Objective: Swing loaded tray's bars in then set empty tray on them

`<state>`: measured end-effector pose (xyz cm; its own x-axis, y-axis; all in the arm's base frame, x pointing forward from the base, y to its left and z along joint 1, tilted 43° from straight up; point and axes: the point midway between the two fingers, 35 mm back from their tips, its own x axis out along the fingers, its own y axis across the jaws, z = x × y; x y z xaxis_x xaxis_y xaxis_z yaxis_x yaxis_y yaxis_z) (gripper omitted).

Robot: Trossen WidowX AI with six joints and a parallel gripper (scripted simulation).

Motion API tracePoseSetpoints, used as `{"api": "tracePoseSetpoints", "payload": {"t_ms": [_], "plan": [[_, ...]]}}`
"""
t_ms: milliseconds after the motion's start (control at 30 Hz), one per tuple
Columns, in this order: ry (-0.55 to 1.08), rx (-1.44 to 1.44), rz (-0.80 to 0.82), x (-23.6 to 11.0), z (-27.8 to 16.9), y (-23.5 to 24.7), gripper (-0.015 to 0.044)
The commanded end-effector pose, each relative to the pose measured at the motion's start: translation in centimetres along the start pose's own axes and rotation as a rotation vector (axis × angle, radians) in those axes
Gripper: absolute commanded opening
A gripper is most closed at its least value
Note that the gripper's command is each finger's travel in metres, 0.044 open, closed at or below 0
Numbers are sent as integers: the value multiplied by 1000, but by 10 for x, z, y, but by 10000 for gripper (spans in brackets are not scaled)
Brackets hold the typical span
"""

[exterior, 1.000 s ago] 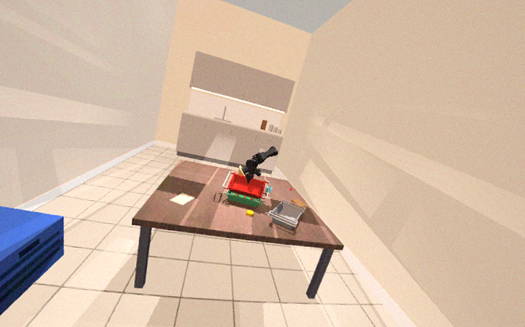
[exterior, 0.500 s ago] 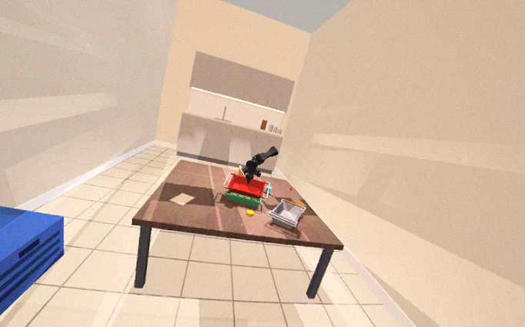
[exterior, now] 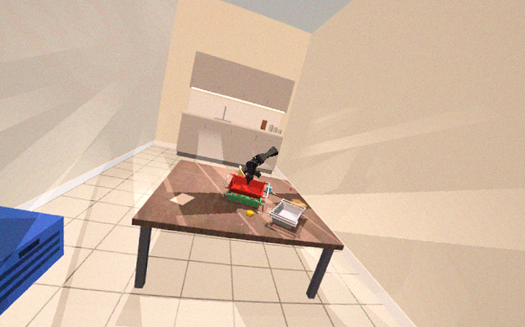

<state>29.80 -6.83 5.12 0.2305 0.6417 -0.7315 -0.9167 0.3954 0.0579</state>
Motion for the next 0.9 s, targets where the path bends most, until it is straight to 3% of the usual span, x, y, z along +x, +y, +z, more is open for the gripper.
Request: {"api": "tracePoseSetpoints", "payload": {"t_ms": [0,867], "plan": [[1,1,17,5,1,4,0],[1,1,17,14,1,8,0]]}}
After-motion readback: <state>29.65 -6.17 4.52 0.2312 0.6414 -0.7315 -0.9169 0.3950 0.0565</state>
